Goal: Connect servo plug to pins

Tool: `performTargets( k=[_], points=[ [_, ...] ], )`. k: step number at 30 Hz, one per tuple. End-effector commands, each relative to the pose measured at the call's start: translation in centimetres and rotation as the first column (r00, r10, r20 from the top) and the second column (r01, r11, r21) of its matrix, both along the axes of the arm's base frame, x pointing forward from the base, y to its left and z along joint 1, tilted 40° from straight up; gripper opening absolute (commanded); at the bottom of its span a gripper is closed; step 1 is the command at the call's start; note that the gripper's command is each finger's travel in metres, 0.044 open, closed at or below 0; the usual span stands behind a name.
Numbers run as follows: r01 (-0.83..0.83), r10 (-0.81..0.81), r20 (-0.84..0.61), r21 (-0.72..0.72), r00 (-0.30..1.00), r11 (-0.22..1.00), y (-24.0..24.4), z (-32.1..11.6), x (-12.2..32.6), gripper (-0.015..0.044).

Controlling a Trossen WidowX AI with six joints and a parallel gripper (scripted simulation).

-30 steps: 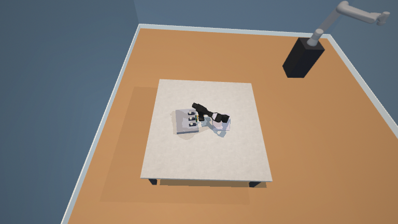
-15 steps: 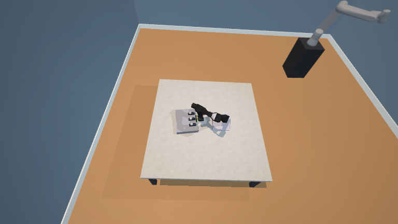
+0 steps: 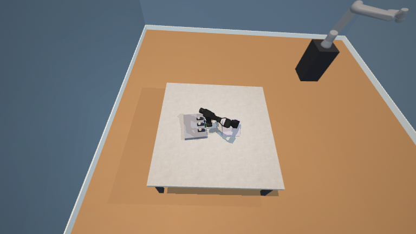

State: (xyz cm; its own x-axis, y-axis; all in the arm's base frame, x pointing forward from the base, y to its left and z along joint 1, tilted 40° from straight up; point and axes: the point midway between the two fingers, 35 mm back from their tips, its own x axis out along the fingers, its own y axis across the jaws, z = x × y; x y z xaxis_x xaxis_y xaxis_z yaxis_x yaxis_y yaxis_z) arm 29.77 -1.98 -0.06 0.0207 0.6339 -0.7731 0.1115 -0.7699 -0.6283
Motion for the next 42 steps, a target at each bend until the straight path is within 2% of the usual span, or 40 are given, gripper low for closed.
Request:
performTargets(
  k=[1,2,11,19,42],
  points=[
    [0.002,-0.002,0.006,0.005,1.0,1.0,0.1,0.2,0.5,0.0],
    [0.002,-0.002,0.006,0.005,1.0,1.0,0.1,0.2,0.6,0.0],
    [0.002,-0.002,0.006,0.005,1.0,1.0,-0.1,-0.1,0.3,0.0236],
    [0.002,-0.002,0.005,0.003,1.0,1.0,-3.8,4.3,0.1,0.044],
    [0.002,-0.002,0.005,0.003,1.0,1.0,-3.8,4.3,0.1,0.044]
  ],
)
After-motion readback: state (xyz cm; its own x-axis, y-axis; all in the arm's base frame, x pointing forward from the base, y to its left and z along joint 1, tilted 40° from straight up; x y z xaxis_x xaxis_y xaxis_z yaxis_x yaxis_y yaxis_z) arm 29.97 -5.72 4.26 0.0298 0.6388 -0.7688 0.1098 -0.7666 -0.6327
